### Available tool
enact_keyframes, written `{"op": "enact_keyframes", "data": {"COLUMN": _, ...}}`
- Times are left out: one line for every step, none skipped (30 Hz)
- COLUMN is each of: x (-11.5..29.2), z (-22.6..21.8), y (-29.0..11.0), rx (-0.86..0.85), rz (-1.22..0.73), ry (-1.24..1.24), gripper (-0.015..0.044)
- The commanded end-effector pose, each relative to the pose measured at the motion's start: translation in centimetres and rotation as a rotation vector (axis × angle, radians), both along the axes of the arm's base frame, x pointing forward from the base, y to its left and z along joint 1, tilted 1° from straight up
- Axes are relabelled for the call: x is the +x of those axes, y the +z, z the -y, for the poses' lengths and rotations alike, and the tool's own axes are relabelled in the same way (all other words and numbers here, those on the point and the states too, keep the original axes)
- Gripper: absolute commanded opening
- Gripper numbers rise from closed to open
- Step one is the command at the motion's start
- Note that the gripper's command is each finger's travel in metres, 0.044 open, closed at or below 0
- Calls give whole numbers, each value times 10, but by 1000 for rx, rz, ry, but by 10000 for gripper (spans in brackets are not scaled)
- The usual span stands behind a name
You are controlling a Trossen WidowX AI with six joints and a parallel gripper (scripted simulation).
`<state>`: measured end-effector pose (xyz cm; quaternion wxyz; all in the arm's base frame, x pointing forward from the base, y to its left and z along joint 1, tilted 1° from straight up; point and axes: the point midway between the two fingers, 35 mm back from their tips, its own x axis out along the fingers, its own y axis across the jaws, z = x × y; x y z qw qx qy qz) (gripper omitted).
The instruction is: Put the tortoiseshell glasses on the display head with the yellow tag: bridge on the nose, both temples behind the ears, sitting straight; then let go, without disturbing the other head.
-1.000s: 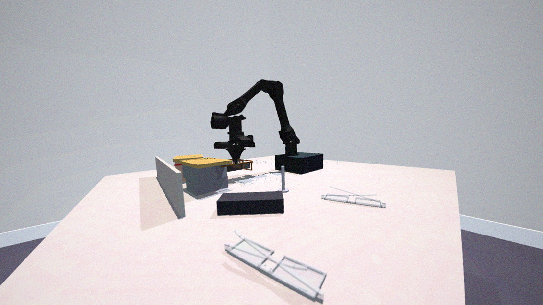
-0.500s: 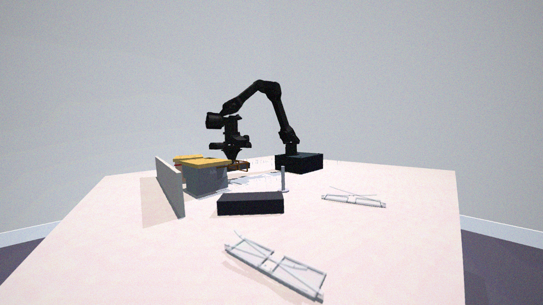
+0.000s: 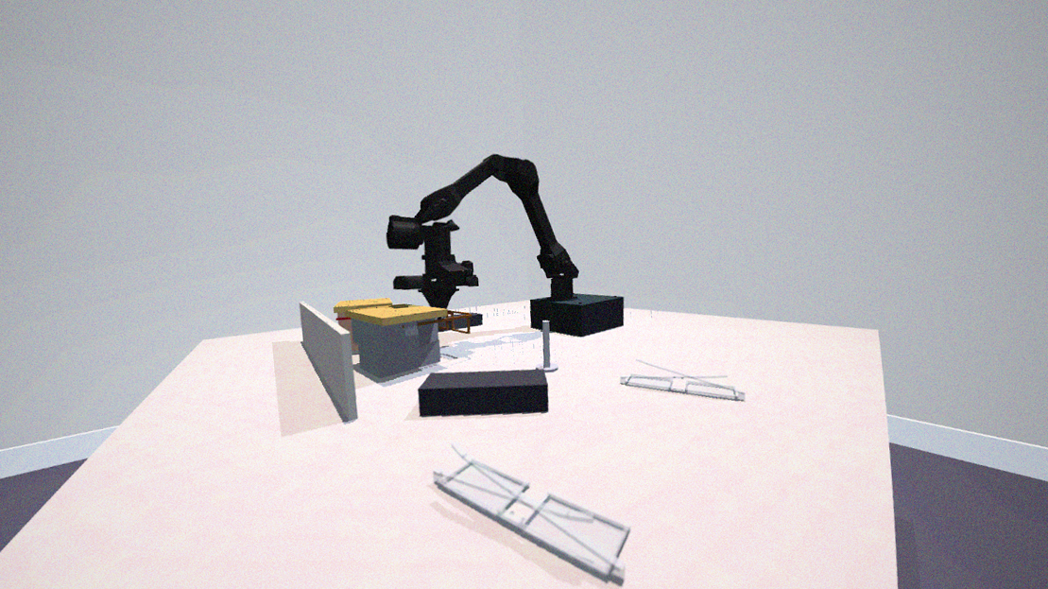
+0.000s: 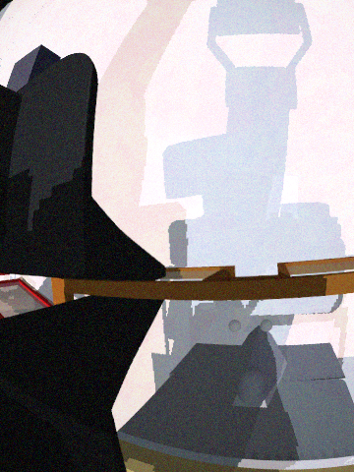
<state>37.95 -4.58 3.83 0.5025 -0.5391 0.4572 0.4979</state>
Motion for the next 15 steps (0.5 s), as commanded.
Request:
{"op": "enact_keyframes", "data": {"x": 7, "z": 0, "y": 1, "rx": -2, "rz": 1, "ry": -5, "gripper": 0}}
{"op": "enact_keyframes", "data": {"x": 8, "z": 0, "y": 1, "rx": -2, "rz": 1, "ry": -5, "gripper": 0}}
{"op": "enact_keyframes", "data": {"x": 9, "z": 0, "y": 1, "rx": -2, "rz": 1, "ry": -5, "gripper": 0}}
{"op": "enact_keyframes", "data": {"x": 11, "z": 0, "y": 1, "rx": -2, "rz": 1, "ry": -5, "gripper": 0}}
{"op": "enact_keyframes", "data": {"x": 12, "z": 0, "y": 1, "rx": -2, "rz": 1, "ry": -5, "gripper": 0}}
{"op": "enact_keyframes", "data": {"x": 14, "z": -1, "y": 1, "rx": -2, "rz": 1, "ry": -5, "gripper": 0}}
{"op": "enact_keyframes", "data": {"x": 15, "z": -1, "y": 1, "rx": -2, "rz": 2, "ry": -5, "gripper": 0}}
{"op": "enact_keyframes", "data": {"x": 17, "z": -1, "y": 2, "rx": -2, "rz": 2, "ry": -5, "gripper": 0}}
{"op": "enact_keyframes", "data": {"x": 18, "z": -1, "y": 2, "rx": -2, "rz": 2, "ry": -5, "gripper": 0}}
{"op": "enact_keyframes", "data": {"x": 20, "z": -1, "y": 2, "rx": -2, "rz": 2, "ry": -5, "gripper": 0}}
{"op": "enact_keyframes", "data": {"x": 21, "z": -1, "y": 2, "rx": -2, "rz": 2, "ry": -5, "gripper": 0}}
{"op": "enact_keyframes", "data": {"x": 22, "z": -1, "y": 2, "rx": -2, "rz": 2, "ry": -5, "gripper": 0}}
{"op": "enact_keyframes", "data": {"x": 23, "z": -1, "y": 2, "rx": -2, "rz": 2, "ry": -5, "gripper": 0}}
{"op": "enact_keyframes", "data": {"x": 24, "z": -1, "y": 2, "rx": -2, "rz": 3, "ry": -5, "gripper": 0}}
{"op": "enact_keyframes", "data": {"x": 25, "z": -1, "y": 2, "rx": -2, "rz": 3, "ry": -5, "gripper": 0}}
